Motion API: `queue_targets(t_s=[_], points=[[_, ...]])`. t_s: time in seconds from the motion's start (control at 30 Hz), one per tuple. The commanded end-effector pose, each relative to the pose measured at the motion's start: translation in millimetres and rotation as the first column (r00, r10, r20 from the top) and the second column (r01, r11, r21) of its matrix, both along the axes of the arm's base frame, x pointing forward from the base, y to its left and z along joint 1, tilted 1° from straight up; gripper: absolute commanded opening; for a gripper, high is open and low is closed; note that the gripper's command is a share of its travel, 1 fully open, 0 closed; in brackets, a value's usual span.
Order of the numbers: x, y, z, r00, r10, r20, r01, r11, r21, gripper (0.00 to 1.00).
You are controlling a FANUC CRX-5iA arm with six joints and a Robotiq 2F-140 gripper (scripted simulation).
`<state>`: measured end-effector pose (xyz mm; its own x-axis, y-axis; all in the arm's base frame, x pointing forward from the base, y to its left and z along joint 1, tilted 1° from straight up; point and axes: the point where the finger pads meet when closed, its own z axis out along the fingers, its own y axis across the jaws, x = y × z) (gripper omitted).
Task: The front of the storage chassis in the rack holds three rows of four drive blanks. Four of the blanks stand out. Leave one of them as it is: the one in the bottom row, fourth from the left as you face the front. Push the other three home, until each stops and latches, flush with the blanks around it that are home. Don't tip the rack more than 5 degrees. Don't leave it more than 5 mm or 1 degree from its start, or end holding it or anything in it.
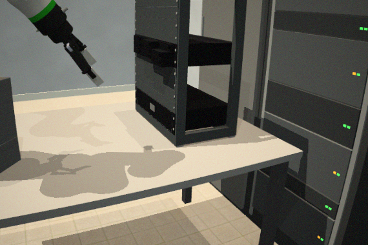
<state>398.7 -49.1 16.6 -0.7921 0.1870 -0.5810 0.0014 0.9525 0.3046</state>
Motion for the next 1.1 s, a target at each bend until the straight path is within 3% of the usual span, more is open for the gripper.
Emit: queue_targets(t_s=[0.0, 0.7, 1.07], points=[[0, 1, 0, 1.000, -0.002, -0.002, 0.002, 1.000, 0.004, 1.00], [-9, 14, -11, 0.998, -0.041, -0.048, 0.044, 0.996, 0.076, 1.00], [-22, 35, -26, 0.988, -0.092, -0.121, 0.113, 0.978, 0.177, 1.00]])
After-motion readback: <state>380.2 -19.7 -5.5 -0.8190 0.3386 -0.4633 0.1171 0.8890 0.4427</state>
